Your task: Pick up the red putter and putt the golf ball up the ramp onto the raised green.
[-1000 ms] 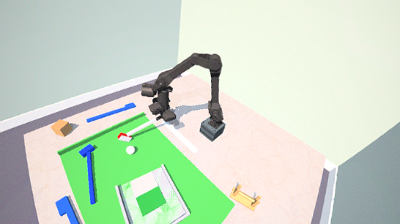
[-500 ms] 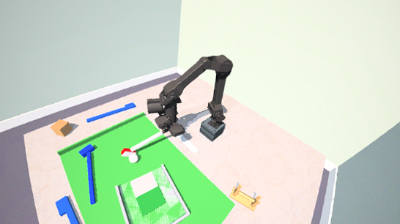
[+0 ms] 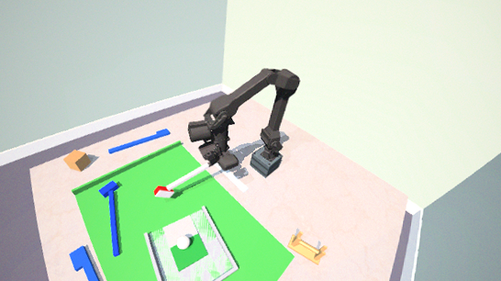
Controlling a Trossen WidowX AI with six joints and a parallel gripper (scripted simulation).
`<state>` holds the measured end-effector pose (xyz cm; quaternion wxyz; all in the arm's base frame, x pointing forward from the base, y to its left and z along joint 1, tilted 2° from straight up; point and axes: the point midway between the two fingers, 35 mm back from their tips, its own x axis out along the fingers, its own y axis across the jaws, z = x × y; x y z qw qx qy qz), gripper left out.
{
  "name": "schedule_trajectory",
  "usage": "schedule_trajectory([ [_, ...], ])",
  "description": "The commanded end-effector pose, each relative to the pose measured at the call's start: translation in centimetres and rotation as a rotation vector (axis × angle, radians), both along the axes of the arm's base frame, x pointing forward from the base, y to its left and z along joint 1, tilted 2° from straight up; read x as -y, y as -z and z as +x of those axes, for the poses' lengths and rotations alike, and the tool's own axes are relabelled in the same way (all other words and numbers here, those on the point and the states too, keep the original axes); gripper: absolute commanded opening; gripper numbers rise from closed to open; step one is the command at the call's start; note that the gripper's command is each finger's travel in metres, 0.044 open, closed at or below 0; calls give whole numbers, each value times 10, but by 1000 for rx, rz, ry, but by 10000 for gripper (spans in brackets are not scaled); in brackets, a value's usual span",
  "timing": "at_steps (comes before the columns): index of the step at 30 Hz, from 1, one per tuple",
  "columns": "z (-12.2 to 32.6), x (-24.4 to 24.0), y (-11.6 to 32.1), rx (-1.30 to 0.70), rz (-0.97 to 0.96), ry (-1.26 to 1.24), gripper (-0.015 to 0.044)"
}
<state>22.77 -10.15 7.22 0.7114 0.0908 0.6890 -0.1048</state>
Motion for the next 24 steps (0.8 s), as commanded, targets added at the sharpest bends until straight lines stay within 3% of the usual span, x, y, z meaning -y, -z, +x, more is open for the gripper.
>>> schedule_trajectory([
  [1,1,0,-21,14,-12,2,0],
  [24,1,0,-15,13,-6,-1,0],
])
